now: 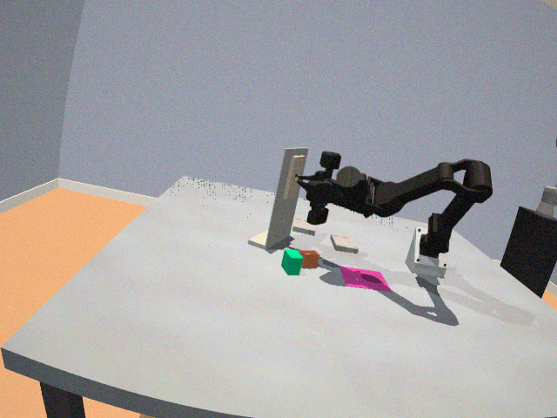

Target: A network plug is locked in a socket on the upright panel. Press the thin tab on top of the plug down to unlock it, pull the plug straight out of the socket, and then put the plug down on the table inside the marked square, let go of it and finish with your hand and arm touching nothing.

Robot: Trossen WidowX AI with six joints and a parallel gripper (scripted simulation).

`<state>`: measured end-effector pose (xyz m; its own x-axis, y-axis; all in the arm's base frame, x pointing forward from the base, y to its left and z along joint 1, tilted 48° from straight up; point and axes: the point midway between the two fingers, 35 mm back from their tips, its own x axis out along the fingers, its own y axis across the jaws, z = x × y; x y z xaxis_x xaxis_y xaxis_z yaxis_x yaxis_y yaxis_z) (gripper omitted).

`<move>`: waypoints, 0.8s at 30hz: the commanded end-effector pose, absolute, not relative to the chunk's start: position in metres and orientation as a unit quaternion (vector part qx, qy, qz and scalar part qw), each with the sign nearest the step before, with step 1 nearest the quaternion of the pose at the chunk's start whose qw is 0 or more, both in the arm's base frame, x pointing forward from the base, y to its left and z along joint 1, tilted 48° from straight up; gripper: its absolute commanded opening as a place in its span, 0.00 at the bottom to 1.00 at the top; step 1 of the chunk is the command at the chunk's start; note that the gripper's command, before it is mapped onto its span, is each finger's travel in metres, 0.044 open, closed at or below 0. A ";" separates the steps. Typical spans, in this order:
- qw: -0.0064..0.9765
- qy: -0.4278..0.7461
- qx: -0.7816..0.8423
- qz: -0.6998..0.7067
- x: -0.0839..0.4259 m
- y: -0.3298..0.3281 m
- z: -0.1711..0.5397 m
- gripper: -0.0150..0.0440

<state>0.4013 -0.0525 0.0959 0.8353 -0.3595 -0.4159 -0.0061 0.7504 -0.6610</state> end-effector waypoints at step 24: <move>0.895 0.270 -0.342 -0.096 0.387 -0.049 0.099 0.25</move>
<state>0.3904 -0.0504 0.0988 0.8357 -0.3566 -0.4176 -0.0109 0.7496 -0.6619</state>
